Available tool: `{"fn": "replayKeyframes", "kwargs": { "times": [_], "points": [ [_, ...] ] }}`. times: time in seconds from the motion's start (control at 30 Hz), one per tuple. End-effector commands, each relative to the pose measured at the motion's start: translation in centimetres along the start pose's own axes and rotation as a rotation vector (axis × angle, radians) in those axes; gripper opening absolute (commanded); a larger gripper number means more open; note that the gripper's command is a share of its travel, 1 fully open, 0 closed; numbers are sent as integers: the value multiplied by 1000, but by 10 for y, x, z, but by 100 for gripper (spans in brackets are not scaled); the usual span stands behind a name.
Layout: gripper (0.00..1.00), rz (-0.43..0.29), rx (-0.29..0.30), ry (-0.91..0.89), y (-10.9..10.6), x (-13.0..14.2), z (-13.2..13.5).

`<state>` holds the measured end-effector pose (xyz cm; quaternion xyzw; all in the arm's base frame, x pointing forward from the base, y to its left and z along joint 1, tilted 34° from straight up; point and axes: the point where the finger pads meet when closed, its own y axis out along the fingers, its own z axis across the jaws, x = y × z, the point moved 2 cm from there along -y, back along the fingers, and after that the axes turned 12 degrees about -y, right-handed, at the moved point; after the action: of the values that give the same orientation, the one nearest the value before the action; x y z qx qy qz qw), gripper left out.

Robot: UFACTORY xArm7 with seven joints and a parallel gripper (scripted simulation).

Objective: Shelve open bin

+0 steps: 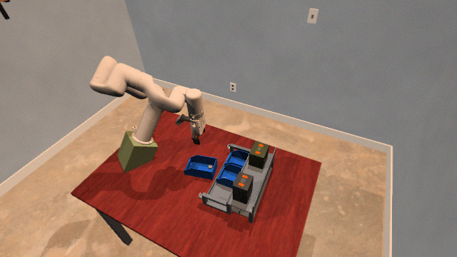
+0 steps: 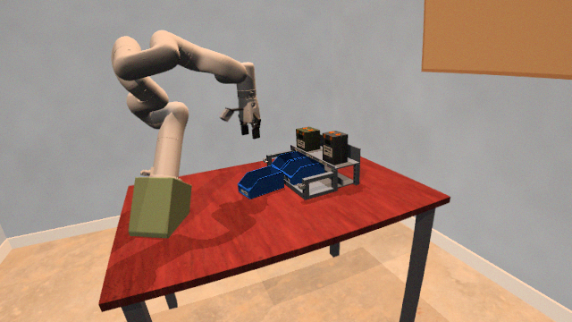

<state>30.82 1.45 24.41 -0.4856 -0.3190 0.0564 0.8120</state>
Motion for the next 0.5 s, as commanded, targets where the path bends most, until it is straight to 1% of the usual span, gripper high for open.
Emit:
{"fn": "replayKeyframes", "kwargs": {
  "times": [0.0, 0.13, 0.47],
  "points": [
    [100, -3, -2, 1, -3, 1, -1],
    [100, -2, -2, 1, -10, 0, 0],
    [100, -2, -2, 1, -10, 0, 0]
  ]
}}
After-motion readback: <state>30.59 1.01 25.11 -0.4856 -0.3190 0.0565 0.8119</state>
